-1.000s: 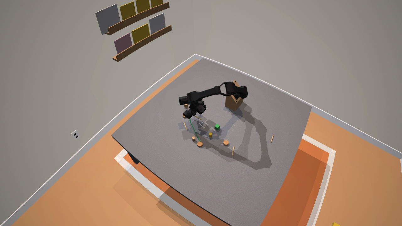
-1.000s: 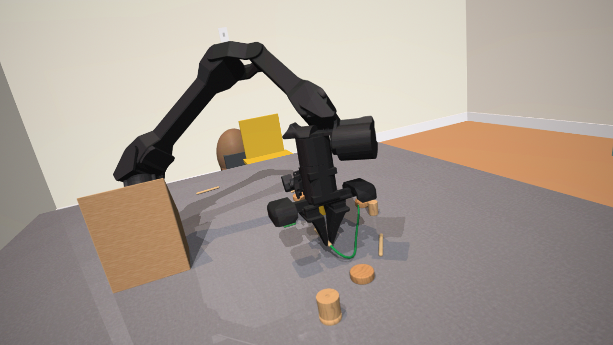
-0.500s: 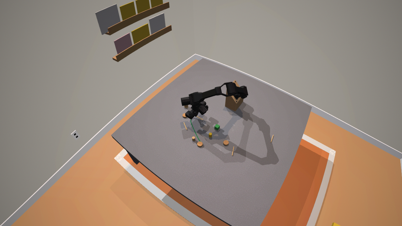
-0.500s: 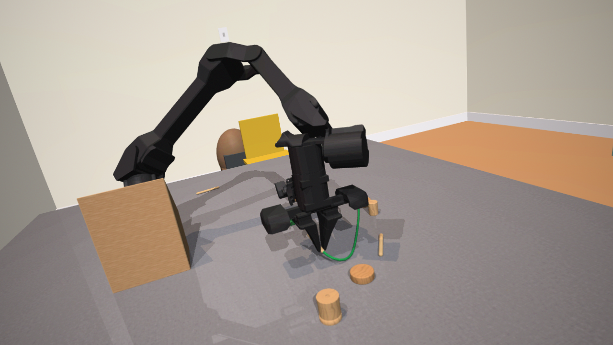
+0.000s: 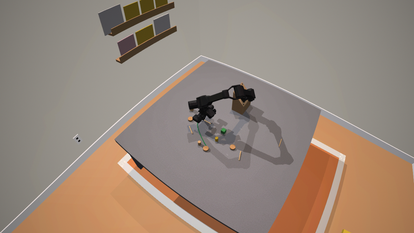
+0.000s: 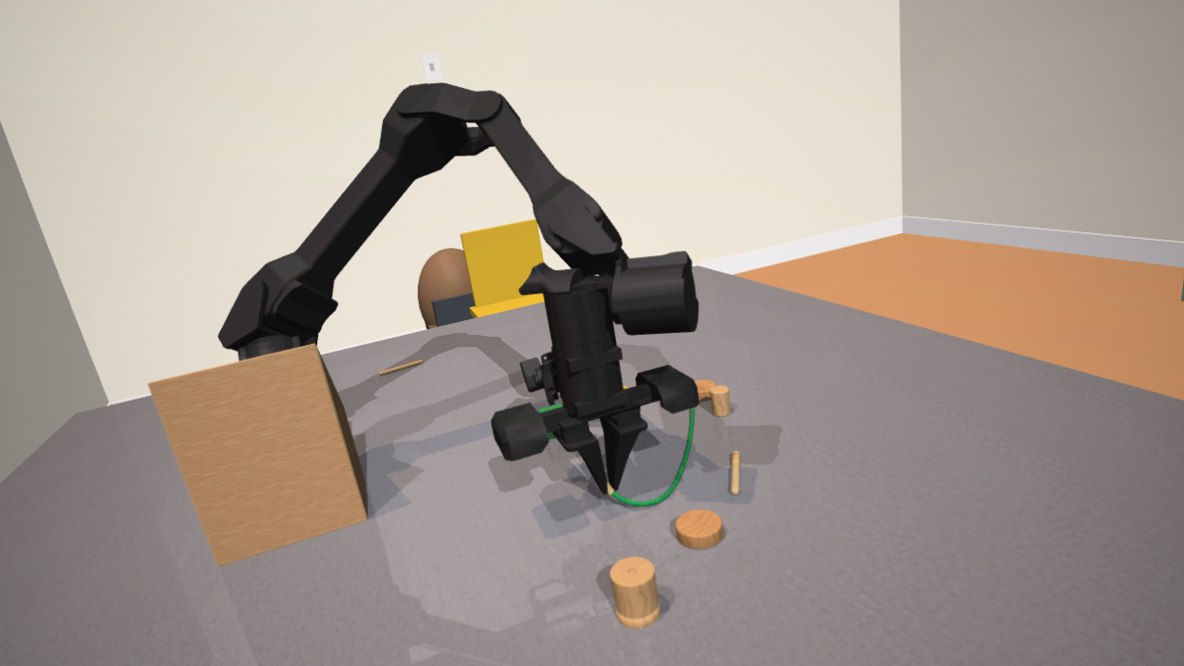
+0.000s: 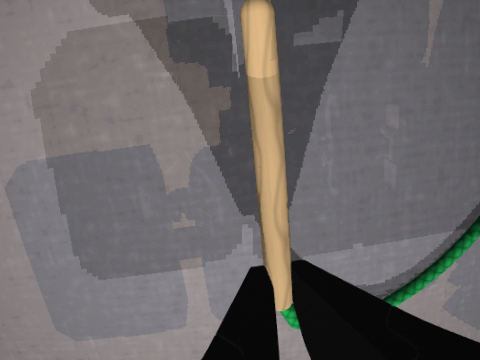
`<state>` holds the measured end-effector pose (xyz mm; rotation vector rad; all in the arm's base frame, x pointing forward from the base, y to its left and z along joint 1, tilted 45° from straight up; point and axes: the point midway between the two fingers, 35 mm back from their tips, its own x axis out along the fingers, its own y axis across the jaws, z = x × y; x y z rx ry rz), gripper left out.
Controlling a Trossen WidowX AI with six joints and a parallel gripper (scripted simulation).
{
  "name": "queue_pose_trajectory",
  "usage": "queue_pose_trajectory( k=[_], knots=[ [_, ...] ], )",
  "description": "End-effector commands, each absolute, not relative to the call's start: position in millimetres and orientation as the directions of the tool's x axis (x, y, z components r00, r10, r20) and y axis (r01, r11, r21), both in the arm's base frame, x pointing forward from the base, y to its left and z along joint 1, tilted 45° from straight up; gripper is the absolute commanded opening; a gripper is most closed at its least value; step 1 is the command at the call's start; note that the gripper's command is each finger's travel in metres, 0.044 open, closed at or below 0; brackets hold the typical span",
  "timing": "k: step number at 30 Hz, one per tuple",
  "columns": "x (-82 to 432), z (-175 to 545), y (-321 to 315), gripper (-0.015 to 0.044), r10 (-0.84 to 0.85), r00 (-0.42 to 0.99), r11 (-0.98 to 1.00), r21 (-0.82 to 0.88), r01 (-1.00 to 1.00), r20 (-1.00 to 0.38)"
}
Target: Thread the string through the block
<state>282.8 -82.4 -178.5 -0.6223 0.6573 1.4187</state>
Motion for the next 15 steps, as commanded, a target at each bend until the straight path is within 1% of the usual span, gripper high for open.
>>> queue_pose_trajectory(
  k=[1,15],
  knots=[
    [282.5,-175.9,-79.3,0.0,0.679,0.042,0.061,0.0,-0.998,-0.733],
    [285.8,-162.4,-66.7,0.0,0.678,0.042,0.062,0.0,-0.998,-0.734]
  ],
)
